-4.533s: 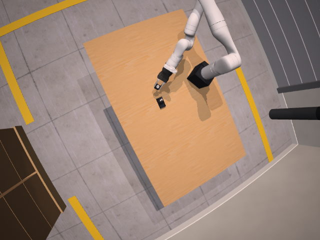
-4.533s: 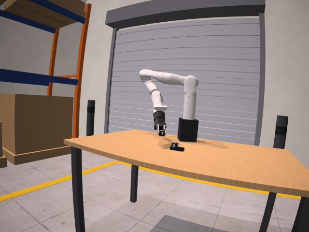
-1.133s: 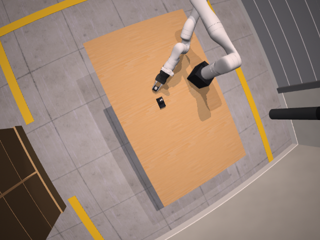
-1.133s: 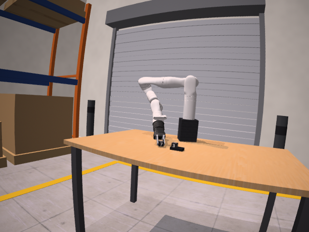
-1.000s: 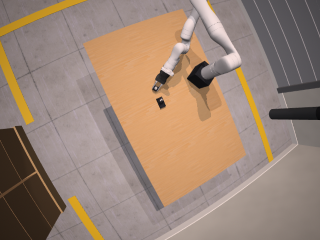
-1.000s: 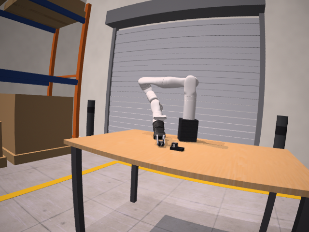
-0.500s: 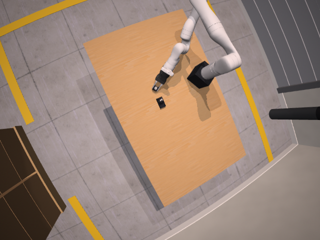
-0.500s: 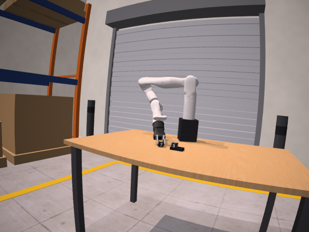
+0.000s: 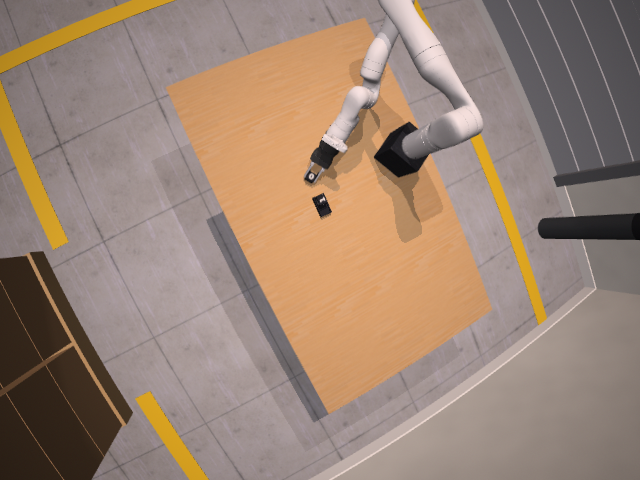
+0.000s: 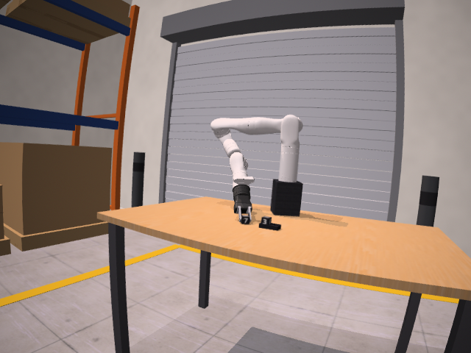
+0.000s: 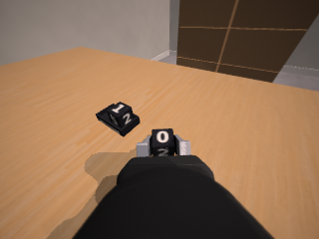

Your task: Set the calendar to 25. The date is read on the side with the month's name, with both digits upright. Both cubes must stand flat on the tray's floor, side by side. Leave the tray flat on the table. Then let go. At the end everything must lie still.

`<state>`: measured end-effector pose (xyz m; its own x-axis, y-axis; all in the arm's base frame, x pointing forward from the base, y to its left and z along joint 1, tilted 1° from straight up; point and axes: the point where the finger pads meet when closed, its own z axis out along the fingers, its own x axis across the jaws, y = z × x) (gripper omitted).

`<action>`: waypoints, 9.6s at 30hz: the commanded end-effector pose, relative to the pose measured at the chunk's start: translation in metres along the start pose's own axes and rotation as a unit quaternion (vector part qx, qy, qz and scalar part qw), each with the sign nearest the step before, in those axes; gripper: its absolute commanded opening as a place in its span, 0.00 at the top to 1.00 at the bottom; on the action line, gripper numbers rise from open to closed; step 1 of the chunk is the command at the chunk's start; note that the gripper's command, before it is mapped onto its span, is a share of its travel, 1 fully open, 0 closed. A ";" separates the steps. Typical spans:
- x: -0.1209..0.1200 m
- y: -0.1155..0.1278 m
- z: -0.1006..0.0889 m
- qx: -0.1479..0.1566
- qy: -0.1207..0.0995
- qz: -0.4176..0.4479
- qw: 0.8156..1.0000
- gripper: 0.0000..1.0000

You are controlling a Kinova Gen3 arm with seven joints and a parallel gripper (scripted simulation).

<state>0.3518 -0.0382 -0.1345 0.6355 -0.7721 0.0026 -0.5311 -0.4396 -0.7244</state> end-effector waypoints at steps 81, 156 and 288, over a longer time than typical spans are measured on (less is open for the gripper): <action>0.000 0.000 0.000 0.000 0.000 0.000 1.000 0.00; 0.000 -0.052 -0.049 -0.130 0.000 0.000 0.991 0.00; 0.000 -0.051 -0.048 -0.380 -0.003 -0.001 0.925 0.00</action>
<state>0.3500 -0.0381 -0.0653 0.6375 -0.7704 -0.0035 -0.7702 -0.6371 -0.0293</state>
